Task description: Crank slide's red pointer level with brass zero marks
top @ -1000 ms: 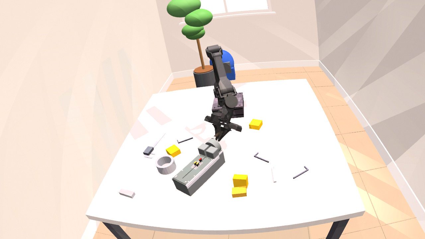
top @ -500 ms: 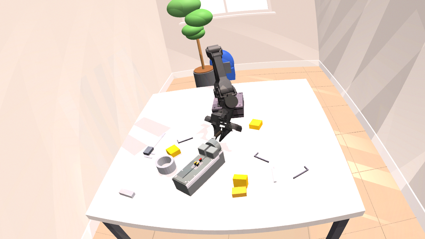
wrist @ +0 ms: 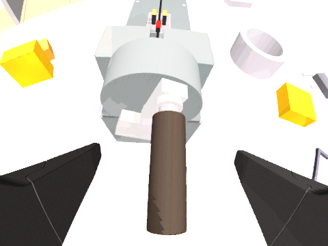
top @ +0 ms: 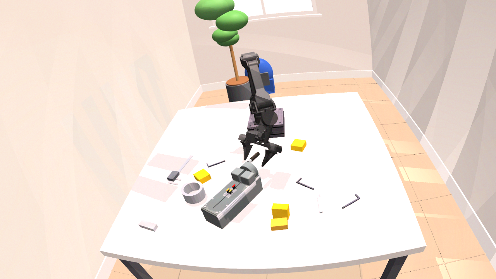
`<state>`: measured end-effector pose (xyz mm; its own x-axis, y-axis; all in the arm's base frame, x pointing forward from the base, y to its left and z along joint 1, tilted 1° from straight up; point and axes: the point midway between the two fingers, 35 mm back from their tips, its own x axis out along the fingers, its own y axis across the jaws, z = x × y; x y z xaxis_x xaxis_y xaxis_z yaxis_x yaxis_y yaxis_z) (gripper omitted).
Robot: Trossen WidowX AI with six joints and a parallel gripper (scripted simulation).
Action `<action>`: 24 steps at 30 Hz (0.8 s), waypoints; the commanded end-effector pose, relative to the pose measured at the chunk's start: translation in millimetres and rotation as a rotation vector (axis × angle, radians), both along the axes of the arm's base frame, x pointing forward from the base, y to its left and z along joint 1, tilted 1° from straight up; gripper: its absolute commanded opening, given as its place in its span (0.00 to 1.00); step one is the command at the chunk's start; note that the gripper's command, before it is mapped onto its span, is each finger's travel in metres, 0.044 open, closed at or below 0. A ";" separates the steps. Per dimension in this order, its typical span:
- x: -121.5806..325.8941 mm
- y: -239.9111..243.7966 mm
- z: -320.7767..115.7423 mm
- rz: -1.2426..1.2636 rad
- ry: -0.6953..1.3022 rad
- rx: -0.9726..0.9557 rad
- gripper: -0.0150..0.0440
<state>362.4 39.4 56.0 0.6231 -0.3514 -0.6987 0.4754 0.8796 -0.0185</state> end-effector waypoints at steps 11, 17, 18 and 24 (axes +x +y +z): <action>2.3 1.7 70.5 0.000 -0.017 0.007 1.00; -0.8 0.8 102.6 0.001 -0.013 0.004 1.00; 0.2 0.4 102.6 0.003 -0.011 0.005 1.00; 31.1 -14.1 103.8 0.098 0.042 0.035 1.00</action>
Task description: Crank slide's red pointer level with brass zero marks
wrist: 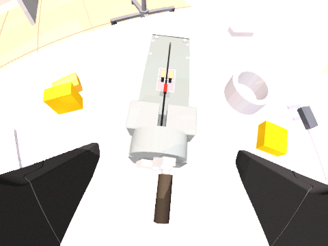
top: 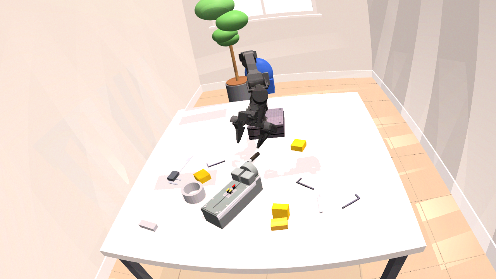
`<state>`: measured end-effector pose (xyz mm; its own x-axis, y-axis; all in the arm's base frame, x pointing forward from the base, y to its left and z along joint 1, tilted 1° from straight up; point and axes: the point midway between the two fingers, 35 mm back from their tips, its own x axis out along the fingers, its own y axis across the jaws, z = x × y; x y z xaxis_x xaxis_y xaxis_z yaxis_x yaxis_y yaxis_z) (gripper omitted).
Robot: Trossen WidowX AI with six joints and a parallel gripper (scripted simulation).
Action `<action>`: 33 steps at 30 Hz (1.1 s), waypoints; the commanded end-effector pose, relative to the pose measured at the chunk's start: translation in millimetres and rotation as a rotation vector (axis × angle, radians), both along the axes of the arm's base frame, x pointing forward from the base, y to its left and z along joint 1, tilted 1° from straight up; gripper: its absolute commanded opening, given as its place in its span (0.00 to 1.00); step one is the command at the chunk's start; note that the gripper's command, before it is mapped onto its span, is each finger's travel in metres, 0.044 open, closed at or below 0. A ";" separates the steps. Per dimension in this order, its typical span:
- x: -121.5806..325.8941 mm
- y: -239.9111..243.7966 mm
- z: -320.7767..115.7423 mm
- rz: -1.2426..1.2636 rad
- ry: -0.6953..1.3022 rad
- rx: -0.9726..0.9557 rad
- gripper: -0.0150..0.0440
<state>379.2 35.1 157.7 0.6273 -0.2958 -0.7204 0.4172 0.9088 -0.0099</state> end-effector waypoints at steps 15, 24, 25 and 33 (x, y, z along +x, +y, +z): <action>86.2 -72.9 12.3 0.311 0.024 0.054 1.00; 88.4 -73.5 -34.8 0.311 0.025 0.054 1.00; 88.4 -73.5 -35.9 0.311 0.025 0.054 1.00; 88.4 -73.5 -35.9 0.311 0.025 0.054 1.00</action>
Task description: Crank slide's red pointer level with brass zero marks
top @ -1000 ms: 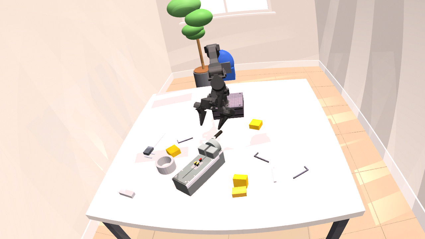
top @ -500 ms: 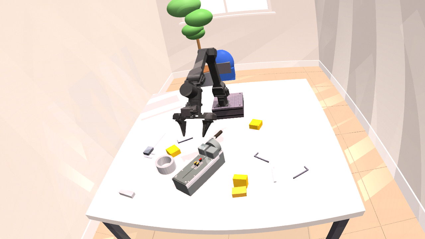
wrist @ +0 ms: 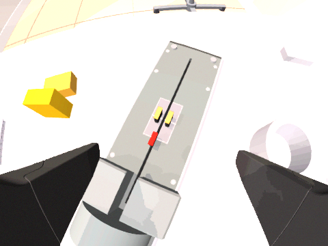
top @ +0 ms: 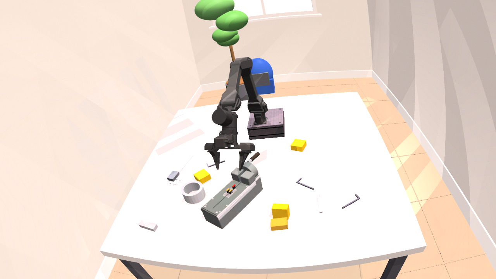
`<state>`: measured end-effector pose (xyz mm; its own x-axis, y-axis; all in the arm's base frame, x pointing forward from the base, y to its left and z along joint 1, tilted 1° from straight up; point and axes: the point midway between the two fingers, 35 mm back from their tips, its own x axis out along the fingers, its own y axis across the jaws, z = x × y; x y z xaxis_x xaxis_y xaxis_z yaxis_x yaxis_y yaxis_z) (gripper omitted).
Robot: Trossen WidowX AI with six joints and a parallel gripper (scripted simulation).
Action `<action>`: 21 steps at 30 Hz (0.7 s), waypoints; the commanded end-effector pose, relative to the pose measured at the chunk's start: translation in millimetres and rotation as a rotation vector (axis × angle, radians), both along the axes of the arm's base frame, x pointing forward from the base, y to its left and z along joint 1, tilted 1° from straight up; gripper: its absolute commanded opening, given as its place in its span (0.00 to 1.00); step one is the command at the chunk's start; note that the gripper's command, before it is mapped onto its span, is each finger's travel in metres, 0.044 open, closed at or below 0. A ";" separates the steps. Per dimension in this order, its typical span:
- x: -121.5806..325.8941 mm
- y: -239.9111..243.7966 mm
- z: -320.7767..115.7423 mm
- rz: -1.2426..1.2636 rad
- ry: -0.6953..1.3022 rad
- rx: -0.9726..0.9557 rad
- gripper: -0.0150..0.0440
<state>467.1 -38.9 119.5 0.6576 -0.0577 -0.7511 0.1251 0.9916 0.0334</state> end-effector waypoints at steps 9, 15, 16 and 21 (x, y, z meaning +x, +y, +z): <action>0.4 0.5 2.3 0.006 -0.008 0.001 1.00; -0.4 0.2 34.1 -0.001 -0.008 0.002 1.00; -1.0 0.3 40.9 -0.001 -0.007 0.001 1.00; -5.4 4.8 49.9 -0.014 -0.002 -0.001 1.00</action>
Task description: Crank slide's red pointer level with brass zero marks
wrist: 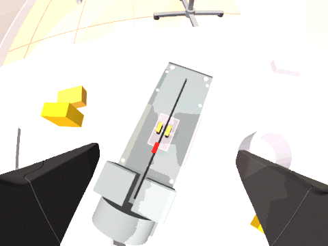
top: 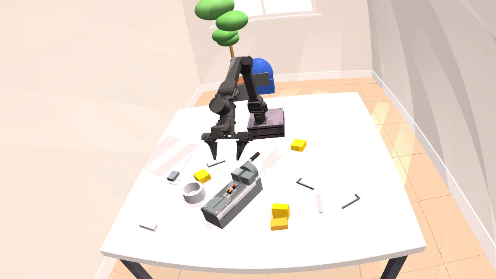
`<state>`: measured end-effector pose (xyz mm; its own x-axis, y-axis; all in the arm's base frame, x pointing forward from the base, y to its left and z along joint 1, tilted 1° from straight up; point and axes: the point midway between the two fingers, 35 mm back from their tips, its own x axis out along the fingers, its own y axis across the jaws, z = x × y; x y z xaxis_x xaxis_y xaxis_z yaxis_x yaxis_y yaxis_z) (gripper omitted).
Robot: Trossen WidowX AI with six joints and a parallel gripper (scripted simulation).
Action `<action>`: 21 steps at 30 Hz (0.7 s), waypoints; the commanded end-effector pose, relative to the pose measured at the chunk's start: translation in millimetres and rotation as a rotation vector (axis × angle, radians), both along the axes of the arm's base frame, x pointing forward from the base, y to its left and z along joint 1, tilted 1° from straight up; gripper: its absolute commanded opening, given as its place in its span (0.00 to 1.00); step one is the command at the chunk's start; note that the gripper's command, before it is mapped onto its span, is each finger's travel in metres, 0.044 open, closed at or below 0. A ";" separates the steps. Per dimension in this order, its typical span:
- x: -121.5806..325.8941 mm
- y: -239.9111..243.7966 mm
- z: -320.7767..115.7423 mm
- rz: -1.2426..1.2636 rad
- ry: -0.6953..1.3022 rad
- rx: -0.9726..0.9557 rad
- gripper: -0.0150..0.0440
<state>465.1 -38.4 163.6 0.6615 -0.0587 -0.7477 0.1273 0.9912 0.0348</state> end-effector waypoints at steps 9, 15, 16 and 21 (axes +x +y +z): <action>-51.0 50.2 -0.4 -0.193 -0.003 -0.023 1.00; -86.7 71.3 -3.1 -0.309 -0.053 -0.039 1.00; -92.8 74.1 -3.5 -0.327 -0.064 -0.041 1.00; -100.9 77.4 -3.9 -0.350 -0.081 -0.044 1.00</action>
